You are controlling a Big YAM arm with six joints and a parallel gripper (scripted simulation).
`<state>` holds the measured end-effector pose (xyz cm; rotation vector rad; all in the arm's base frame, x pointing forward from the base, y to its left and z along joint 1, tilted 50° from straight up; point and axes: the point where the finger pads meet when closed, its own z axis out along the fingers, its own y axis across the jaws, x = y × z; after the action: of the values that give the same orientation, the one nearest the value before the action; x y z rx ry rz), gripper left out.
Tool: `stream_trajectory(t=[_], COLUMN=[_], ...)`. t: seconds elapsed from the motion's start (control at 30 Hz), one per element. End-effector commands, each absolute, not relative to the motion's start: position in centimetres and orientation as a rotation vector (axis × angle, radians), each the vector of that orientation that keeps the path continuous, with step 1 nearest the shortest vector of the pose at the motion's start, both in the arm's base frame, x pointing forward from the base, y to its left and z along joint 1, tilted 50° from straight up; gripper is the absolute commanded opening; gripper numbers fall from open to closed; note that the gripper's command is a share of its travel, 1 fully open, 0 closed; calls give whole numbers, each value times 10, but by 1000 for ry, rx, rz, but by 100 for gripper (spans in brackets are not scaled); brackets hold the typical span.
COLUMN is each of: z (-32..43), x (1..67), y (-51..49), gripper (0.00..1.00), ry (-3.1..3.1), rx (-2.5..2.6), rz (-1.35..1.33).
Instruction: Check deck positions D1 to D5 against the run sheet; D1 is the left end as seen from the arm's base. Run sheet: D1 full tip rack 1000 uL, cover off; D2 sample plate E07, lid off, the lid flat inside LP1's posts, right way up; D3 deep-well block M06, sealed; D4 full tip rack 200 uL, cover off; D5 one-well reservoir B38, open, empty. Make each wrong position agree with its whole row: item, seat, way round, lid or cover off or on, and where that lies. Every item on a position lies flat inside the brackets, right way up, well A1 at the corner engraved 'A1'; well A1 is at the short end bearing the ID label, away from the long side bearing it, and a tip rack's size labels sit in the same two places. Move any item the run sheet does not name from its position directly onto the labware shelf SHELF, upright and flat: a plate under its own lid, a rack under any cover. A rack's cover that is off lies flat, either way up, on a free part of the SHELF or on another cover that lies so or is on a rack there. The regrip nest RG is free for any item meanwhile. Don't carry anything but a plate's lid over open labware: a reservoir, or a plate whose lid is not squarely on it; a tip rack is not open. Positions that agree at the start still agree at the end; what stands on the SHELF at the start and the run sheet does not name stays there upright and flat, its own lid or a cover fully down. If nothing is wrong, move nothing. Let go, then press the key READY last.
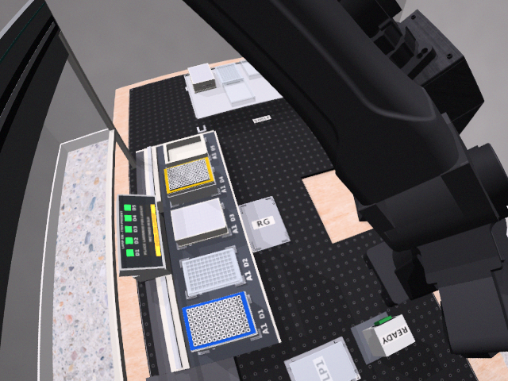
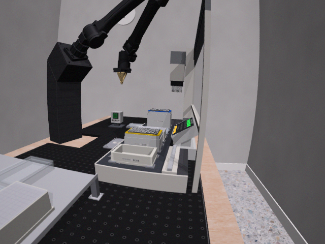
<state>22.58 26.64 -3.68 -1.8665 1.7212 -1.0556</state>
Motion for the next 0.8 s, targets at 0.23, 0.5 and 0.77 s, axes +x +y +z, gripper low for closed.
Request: stream_trajectory(t=[0.23,0.5,0.77], z=[-67,-86,-84], x=[194,176,185], y=[272,271,268], gripper=[0,0,0], ry=[1727,1728,1750], rx=[-1825,-1825,-1804], rz=[-1022,-1019,-1019])
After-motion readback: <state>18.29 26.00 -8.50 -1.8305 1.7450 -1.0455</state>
